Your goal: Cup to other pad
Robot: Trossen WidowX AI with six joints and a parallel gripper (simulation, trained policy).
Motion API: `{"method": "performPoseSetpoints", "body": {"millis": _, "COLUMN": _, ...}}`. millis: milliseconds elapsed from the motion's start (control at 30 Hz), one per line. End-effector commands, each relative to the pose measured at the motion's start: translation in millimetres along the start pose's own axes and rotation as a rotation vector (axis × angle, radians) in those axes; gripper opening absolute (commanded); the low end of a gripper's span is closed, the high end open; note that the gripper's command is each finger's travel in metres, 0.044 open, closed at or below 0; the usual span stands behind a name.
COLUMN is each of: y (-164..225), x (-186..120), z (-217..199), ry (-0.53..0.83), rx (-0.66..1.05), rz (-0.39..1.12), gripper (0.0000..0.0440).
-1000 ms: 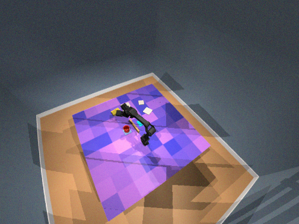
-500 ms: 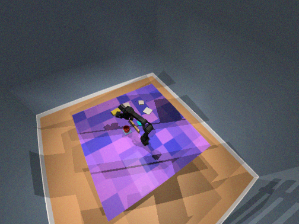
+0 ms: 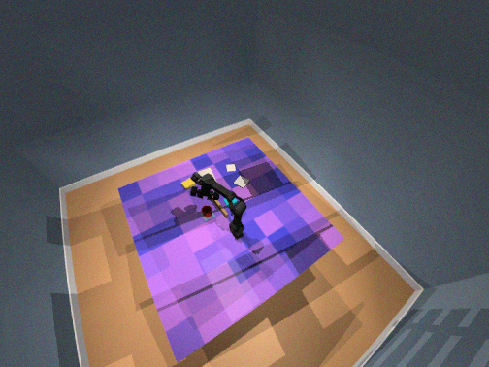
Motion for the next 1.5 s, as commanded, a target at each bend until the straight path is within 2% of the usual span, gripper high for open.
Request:
{"method": "performPoseSetpoints", "body": {"millis": 0, "y": 1, "x": 7, "z": -4, "ry": 0.054, "rx": 0.010, "rz": 0.024, "gripper": 0.0151}}
{"method": "performPoseSetpoints", "body": {"millis": 700, "y": 13, "x": 51, "z": -22, "ry": 0.273, "rx": 0.064, "rz": 0.110, "gripper": 0.0166}}
{"method": "performPoseSetpoints", "body": {"millis": 1467, "y": 27, "x": 114, "z": -40, "ry": 0.388, "rx": 0.054, "rz": 0.139, "gripper": 0.0185}}
Point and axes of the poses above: the point midway between the two fingers, 35 mm back from their tips, its own x axis out along the fingers, its own z axis across the jaws, y = z × x, the point moved 2 cm from there along -x, back along the fingers
